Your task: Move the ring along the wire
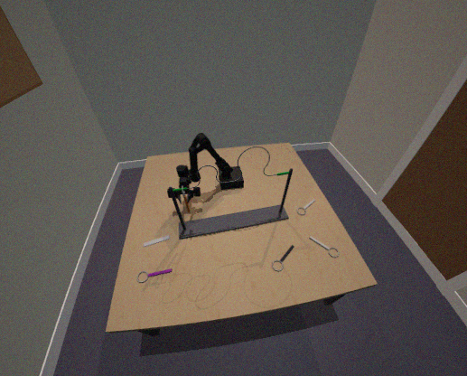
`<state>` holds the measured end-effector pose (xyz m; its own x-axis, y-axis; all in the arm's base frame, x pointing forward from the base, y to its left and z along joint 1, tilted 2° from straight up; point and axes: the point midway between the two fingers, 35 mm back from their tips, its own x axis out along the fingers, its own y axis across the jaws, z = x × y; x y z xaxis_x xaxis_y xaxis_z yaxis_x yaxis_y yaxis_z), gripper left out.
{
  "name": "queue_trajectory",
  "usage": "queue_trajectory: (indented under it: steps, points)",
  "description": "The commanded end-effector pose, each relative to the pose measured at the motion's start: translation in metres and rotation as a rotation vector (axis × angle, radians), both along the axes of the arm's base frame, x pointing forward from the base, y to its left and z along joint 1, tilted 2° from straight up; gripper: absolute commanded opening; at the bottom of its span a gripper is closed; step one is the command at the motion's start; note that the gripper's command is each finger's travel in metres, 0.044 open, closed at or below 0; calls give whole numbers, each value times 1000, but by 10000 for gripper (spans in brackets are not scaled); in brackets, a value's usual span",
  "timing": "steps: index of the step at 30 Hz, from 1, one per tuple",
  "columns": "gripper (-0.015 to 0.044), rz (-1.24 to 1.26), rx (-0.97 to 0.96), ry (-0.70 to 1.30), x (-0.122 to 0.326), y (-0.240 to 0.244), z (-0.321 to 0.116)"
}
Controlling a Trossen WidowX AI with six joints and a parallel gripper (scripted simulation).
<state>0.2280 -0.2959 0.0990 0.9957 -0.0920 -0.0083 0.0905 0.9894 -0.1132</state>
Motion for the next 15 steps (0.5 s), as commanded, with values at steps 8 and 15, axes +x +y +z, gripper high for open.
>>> queue_trajectory:
  steps: [8, 15]
  points:
    - [160, 63, 6, -3, -3, 22, -14]
    - [160, 64, 102, -49, 35, 23, 28]
